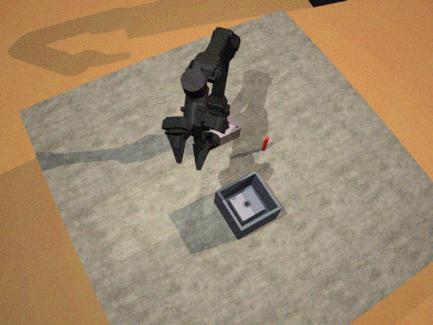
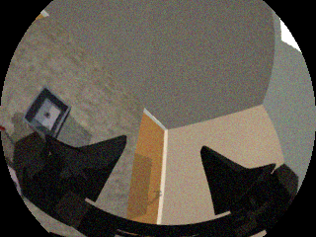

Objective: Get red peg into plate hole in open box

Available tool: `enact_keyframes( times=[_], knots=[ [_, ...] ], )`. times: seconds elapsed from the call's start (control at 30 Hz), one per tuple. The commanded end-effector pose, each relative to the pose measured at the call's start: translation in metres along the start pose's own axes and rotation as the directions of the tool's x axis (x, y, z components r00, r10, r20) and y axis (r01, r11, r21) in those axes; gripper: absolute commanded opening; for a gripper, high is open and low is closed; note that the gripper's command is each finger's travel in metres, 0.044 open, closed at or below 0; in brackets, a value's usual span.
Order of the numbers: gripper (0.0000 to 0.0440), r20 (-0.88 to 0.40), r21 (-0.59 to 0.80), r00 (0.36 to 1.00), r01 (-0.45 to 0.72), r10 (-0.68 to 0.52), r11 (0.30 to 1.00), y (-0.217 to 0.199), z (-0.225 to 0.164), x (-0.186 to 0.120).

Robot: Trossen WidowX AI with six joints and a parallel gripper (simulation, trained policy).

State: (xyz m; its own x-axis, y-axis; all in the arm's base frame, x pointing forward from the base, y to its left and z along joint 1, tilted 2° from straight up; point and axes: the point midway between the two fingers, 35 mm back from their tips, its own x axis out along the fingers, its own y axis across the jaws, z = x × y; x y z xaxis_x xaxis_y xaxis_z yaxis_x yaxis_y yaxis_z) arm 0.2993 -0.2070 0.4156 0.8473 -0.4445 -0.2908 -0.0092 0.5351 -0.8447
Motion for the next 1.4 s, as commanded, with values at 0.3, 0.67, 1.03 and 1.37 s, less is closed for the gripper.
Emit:
enact_keyframes(
  times=[0.3,0.67,1.03,1.37],
  knots=[
    [0.044,0.004,0.342,0.965,-0.247,0.261,0.907,0.089,0.032,-0.005],
    [0.044,-0.032,0.589,0.877,-0.371,0.48,0.717,0.167,0.049,-0.024],
    [0.044,-0.118,0.79,0.74,-0.334,0.662,0.514,0.241,0.053,-0.059],
    [0.044,-0.241,0.905,0.591,-0.15,0.77,0.398,0.303,0.044,-0.101]
  ],
)
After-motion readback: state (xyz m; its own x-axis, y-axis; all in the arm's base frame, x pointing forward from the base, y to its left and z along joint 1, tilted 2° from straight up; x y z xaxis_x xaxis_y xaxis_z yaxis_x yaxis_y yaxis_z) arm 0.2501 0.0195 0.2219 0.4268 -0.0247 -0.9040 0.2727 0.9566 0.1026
